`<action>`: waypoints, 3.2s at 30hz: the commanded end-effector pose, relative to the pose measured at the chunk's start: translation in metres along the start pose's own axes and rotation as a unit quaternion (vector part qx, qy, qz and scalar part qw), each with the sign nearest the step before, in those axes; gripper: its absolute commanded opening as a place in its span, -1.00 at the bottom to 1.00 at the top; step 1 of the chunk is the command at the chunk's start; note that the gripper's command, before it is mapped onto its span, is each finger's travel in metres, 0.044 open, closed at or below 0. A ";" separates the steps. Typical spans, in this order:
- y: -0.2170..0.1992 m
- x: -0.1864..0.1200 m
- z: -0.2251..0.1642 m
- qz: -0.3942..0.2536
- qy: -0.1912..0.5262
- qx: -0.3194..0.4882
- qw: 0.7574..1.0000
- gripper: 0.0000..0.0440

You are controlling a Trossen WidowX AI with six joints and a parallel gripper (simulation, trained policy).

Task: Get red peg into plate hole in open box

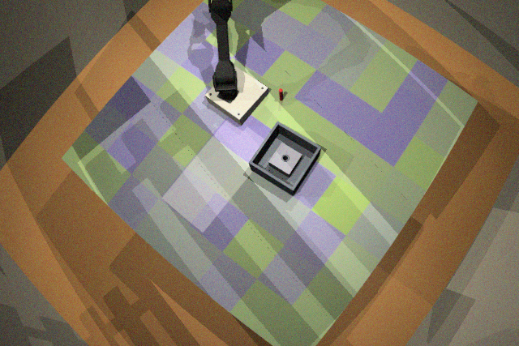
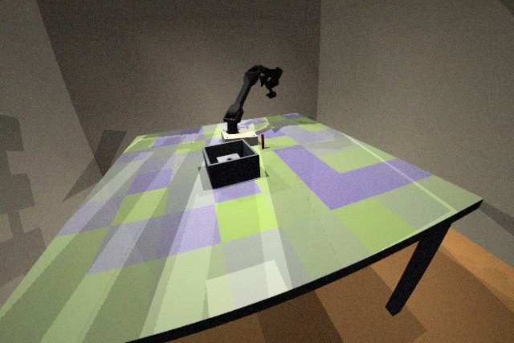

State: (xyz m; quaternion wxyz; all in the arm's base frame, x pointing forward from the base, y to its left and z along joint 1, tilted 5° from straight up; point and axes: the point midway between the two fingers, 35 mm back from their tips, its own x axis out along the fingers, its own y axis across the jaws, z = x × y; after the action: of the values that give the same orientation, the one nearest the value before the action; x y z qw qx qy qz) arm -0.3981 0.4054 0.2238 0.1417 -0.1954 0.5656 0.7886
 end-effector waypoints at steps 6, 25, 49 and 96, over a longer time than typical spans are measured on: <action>-0.040 -0.047 0.024 -0.049 -0.056 0.022 0.997 1.00; -0.176 -0.216 0.009 -0.199 -0.173 0.278 0.923 0.99; -0.262 -0.380 -0.136 -0.311 -0.263 0.591 0.696 0.99; -0.314 -0.409 -0.413 -0.340 -0.318 0.867 0.180 0.98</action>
State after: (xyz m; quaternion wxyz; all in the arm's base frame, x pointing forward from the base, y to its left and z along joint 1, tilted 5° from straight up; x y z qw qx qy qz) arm 0.1640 0.1200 0.0485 0.6377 0.1468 0.6829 -0.3247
